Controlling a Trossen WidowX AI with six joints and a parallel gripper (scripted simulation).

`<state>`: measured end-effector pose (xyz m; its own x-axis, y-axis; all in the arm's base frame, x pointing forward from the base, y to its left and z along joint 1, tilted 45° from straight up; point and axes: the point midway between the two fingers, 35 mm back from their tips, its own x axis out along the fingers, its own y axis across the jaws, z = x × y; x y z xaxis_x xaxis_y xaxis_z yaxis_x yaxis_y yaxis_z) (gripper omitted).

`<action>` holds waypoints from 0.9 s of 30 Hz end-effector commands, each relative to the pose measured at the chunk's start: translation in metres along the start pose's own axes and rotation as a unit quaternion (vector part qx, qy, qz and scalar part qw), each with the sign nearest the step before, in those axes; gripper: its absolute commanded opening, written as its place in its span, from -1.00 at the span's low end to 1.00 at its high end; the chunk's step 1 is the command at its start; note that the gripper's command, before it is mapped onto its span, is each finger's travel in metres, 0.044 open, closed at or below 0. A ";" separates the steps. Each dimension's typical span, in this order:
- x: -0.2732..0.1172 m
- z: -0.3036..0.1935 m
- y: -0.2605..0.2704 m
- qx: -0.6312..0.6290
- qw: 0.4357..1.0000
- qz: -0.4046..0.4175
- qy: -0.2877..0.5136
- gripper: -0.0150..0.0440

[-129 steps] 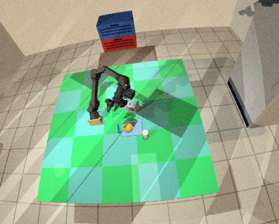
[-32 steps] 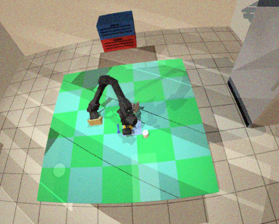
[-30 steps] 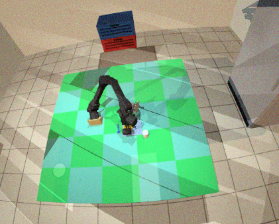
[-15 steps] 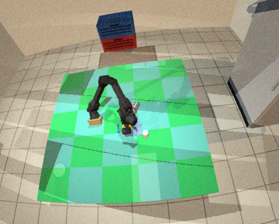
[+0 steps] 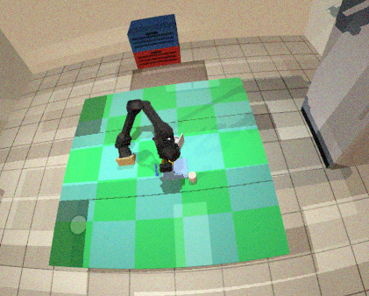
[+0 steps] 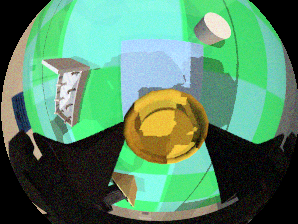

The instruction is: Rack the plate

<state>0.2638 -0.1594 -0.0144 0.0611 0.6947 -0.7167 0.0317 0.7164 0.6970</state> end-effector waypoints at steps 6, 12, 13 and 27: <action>-0.033 0.000 0.000 -0.005 1.000 -0.004 -0.003 -0.49; -0.036 0.002 0.017 0.056 0.998 -0.010 -0.003 -0.49; -0.037 0.002 0.021 0.073 0.997 -0.011 -0.003 -0.49; -0.046 0.003 0.087 0.310 0.950 -0.028 -0.010 -0.49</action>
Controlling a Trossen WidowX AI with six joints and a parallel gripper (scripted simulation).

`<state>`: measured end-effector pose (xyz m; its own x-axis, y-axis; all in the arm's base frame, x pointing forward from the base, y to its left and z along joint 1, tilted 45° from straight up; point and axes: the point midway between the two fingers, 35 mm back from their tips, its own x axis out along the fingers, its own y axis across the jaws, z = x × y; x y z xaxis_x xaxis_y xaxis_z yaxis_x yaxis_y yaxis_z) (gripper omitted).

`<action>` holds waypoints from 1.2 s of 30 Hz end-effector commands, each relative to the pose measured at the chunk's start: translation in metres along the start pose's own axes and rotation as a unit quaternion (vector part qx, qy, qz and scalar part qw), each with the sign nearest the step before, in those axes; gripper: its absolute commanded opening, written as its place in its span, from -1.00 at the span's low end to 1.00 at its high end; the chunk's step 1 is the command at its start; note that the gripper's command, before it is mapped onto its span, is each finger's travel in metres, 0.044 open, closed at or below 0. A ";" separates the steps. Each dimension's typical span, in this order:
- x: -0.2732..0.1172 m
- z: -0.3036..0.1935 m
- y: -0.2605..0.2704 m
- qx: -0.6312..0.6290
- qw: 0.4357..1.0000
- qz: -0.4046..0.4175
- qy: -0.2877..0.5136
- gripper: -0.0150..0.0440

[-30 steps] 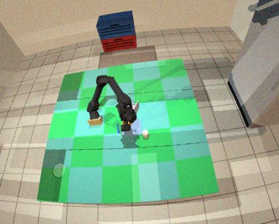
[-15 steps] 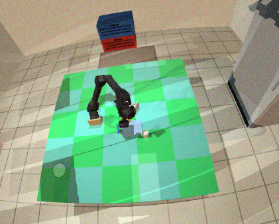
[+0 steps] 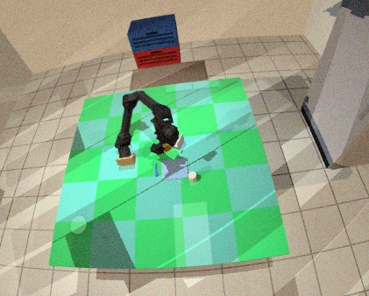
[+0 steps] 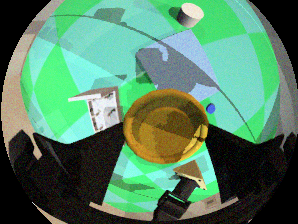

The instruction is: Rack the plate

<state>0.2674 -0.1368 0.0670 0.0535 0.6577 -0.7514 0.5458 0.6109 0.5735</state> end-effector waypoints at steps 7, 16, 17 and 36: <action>-0.007 -0.028 0.036 0.163 0.987 -0.006 -0.011 -0.49; -0.008 -0.057 0.063 0.312 0.950 -0.009 -0.019 -0.49; -0.008 -0.060 0.066 0.328 0.944 -0.009 -0.020 -0.49; -0.003 -0.129 0.107 0.611 0.791 -0.001 -0.035 -0.49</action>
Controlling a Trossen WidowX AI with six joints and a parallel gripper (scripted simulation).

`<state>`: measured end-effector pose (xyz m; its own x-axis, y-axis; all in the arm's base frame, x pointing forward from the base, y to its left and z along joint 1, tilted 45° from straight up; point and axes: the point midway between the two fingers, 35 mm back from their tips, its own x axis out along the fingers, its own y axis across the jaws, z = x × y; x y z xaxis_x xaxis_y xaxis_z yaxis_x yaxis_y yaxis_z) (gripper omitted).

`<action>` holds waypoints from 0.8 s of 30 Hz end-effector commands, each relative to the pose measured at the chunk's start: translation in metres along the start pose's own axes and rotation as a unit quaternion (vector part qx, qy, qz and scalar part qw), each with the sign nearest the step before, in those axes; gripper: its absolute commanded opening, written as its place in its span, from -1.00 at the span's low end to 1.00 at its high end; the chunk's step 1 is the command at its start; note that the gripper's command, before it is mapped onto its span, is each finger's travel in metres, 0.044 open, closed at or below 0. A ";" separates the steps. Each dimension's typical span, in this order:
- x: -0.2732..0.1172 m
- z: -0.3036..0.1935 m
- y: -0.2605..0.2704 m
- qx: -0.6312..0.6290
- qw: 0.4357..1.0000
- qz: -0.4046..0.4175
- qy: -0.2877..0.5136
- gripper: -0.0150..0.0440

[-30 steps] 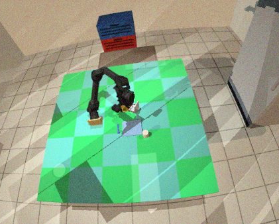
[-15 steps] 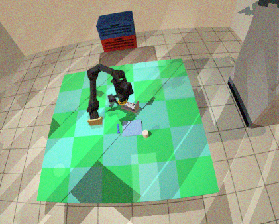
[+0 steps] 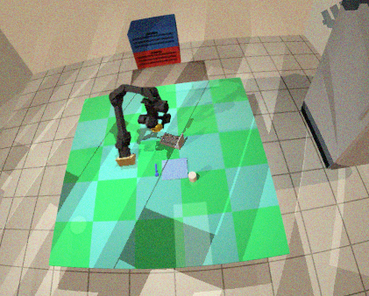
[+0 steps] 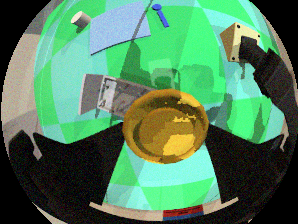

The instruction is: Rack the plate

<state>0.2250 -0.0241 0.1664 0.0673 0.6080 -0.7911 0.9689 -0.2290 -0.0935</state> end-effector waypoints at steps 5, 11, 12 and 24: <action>0.001 -0.021 -0.024 0.124 0.992 0.006 0.000 -0.49; 0.002 -0.022 -0.026 0.134 0.991 0.006 -0.002 -0.49; 0.003 -0.021 -0.027 0.130 0.991 0.005 -0.008 -0.49; 0.030 -0.005 -0.038 0.041 0.990 -0.006 -0.138 -0.49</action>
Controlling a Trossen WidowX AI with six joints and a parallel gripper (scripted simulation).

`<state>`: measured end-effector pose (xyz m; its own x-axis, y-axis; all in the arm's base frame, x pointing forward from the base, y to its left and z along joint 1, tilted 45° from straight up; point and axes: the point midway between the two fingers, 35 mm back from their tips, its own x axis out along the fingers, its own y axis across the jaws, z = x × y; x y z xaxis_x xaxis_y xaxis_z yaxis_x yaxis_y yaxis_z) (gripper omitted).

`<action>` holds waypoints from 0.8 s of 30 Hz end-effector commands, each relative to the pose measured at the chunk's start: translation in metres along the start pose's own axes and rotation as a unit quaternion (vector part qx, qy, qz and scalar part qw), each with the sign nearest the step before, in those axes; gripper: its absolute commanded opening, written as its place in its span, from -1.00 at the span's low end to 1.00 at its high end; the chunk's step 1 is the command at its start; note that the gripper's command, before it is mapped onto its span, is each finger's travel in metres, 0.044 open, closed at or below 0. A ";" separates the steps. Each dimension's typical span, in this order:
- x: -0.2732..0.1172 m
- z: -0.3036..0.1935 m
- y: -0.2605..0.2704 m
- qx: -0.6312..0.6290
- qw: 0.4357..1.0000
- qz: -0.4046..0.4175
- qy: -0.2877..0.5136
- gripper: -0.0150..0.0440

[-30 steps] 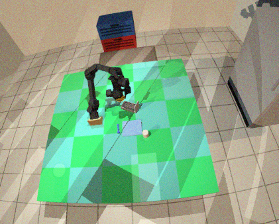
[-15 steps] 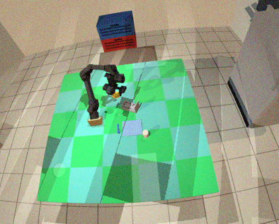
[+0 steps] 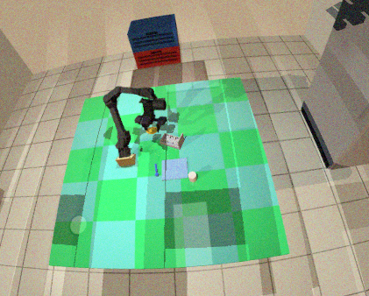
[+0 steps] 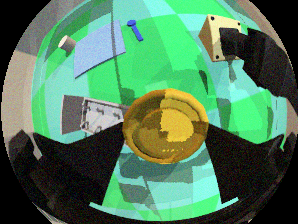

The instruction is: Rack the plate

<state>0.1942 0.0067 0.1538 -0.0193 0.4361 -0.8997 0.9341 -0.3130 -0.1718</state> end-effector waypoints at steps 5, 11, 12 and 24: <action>0.014 0.008 -0.003 -0.054 0.995 0.018 -0.080 -0.49; 0.024 0.013 -0.003 -0.098 0.985 0.036 -0.140 -0.49; 0.025 0.014 -0.003 -0.105 0.982 0.039 -0.149 -0.49; 0.037 0.020 0.002 -0.187 0.944 0.093 -0.254 -0.49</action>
<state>0.1877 0.0060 0.1129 0.0403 -0.0397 -0.9984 0.9991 -0.0093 0.0407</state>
